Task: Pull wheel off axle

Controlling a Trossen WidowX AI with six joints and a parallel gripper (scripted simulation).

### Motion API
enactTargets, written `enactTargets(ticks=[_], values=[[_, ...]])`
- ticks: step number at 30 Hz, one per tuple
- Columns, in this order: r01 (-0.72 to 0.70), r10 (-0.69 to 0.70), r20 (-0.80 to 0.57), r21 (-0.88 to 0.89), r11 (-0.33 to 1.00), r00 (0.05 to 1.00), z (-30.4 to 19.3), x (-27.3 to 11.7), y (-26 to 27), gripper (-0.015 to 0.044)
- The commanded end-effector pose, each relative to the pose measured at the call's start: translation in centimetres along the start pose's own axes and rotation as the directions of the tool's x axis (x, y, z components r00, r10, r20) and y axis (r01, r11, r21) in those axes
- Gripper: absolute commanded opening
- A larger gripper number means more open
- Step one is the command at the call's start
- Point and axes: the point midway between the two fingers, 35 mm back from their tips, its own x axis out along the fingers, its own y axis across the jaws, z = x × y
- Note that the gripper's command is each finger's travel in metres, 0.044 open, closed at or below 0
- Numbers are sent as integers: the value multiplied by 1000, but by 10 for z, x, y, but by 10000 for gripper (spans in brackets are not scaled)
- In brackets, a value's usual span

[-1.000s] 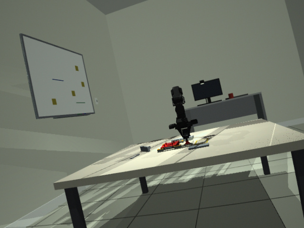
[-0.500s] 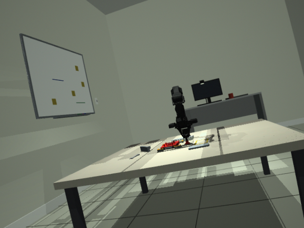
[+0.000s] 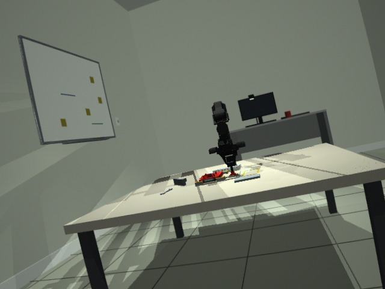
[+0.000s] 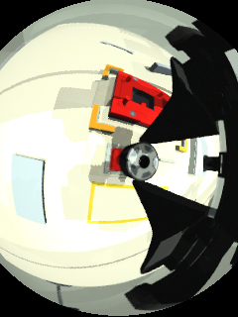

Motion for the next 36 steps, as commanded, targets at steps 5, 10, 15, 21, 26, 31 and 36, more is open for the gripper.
enactTargets(ticks=[5, 10, 15, 21, 26, 31, 36], values=[[-3, 3, -2, 1, 1000, 1000, -1, -3, 0, 0], [-3, 3, -2, 1, 1000, 1000, 0, -6, 0, 0], [-3, 3, -2, 1, 1000, 1000, 0, -18, 0, 0], [-3, 3, -2, 1, 1000, 1000, 0, -36, 0, 0], [-1, 1, 0, 1, 1000, 1000, -2, -31, 6, 0], [-3, 3, -1, 1, 1000, 1000, -13, -33, 26, 0], [-5, 5, -1, -1, 1000, 1000, -23, -35, 44, 0]])
